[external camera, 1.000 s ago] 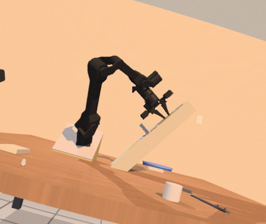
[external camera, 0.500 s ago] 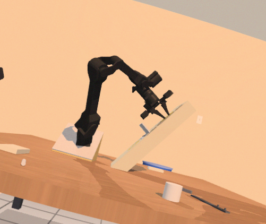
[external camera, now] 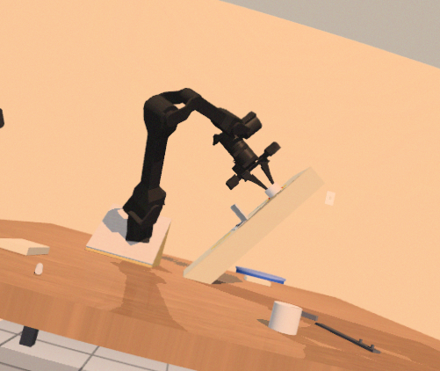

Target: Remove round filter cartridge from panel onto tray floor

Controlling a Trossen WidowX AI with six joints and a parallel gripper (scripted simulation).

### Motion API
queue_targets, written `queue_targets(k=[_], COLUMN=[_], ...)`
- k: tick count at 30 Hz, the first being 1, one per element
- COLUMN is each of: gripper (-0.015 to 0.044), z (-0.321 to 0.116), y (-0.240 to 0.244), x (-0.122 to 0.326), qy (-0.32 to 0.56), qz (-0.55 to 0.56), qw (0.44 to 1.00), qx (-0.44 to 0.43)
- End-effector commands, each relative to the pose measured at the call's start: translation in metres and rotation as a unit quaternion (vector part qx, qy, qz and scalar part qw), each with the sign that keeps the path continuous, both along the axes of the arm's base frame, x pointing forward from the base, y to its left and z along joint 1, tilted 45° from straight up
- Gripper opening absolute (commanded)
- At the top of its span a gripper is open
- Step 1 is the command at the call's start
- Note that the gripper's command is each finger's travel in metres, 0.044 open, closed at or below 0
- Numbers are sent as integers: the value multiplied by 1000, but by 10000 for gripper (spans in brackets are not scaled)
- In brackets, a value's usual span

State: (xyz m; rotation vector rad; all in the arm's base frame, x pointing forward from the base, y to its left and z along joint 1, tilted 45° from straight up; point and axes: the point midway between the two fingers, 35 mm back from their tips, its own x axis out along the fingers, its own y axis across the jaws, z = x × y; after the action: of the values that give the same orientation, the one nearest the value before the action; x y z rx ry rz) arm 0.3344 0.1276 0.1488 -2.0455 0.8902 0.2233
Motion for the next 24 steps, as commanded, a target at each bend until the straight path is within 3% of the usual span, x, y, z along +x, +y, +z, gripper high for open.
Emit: queue_targets(k=[1,10,24], gripper=[0,0,0], z=[7,20,-5], y=[11,21,-2], x=[-14,-33,-58], qy=[2,-2,-2], qz=[4,1,1], qw=[1000,1000,1000], qx=[7,6,6])
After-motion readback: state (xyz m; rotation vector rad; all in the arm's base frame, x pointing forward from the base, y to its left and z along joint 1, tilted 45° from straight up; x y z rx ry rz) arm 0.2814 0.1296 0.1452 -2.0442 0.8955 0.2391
